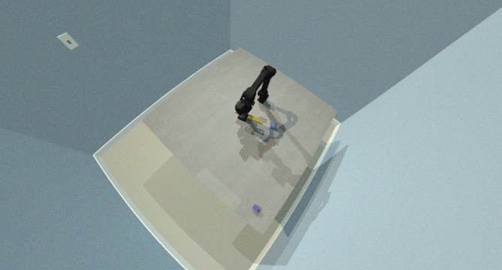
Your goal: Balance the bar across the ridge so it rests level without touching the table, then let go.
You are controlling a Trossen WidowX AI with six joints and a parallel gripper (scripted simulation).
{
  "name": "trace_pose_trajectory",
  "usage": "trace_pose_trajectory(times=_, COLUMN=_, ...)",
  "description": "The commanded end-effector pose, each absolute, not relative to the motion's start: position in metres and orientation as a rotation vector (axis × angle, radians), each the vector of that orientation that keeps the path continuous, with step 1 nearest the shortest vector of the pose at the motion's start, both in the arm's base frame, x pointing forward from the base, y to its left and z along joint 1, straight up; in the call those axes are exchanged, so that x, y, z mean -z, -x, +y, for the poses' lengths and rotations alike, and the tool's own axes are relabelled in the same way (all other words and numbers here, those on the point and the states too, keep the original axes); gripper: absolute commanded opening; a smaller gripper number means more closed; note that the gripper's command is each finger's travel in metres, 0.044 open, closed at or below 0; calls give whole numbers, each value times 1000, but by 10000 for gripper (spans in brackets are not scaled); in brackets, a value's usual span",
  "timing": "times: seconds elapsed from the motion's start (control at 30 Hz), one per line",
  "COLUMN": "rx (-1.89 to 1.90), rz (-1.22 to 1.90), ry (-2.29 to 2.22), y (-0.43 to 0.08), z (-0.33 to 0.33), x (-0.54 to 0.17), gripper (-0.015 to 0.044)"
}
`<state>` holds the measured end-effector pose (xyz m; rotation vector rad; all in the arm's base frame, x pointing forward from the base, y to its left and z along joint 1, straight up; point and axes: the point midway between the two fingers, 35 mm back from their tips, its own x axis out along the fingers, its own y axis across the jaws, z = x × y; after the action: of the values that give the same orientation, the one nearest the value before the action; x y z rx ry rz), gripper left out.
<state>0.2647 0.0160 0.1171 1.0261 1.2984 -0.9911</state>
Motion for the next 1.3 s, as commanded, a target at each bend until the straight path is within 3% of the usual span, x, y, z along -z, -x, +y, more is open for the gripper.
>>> trace_pose_trajectory(times=0.0, rx=991, rz=1299, ry=-1026, y=-265, z=16, x=-117, gripper=168)
trace_pose_trajectory(times=1.27, rx=991, rz=1299, ry=-1026, y=-265, z=16, x=-117, gripper=185)
